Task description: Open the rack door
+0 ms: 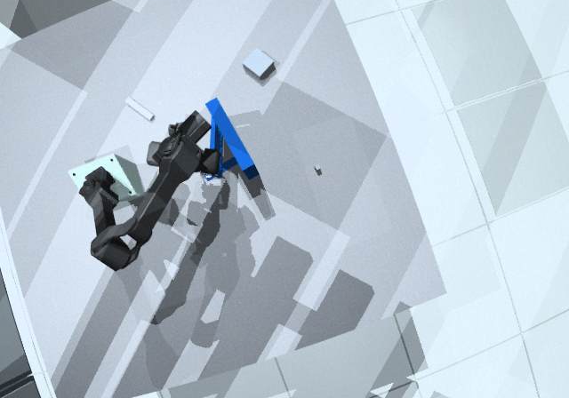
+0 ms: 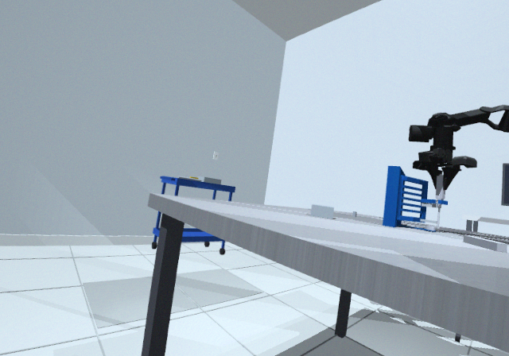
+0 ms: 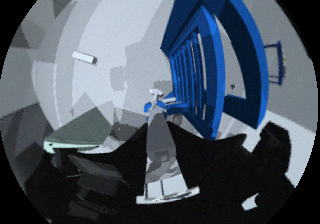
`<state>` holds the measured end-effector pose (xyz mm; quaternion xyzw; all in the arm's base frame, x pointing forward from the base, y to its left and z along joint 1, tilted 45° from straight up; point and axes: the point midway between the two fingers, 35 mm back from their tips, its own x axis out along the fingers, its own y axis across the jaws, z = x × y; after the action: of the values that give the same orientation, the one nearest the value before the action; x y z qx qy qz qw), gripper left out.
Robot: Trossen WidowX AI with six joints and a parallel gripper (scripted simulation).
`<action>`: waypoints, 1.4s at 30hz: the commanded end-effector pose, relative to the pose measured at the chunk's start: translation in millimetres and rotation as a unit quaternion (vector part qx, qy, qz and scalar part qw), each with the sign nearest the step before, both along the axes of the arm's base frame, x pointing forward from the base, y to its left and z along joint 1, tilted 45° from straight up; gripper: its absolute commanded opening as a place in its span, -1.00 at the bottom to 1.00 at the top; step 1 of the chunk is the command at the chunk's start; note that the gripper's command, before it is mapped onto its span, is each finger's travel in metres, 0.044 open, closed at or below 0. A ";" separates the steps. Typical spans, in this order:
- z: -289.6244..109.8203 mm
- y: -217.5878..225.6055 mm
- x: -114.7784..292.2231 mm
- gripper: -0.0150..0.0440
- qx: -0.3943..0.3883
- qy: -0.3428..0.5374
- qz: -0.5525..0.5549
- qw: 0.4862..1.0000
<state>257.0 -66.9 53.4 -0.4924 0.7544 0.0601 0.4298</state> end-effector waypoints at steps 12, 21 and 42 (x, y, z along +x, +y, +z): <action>-15.0 17.6 -13.3 -0.46 -0.016 -0.086 -0.083 0.993; -26.0 30.2 -20.1 -0.46 -0.025 -0.130 -0.129 0.983; -53.4 60.0 -27.5 -0.46 -0.045 -0.230 -0.232 0.944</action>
<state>229.0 -10.5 3.8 -0.3406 0.7366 -0.1667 0.5600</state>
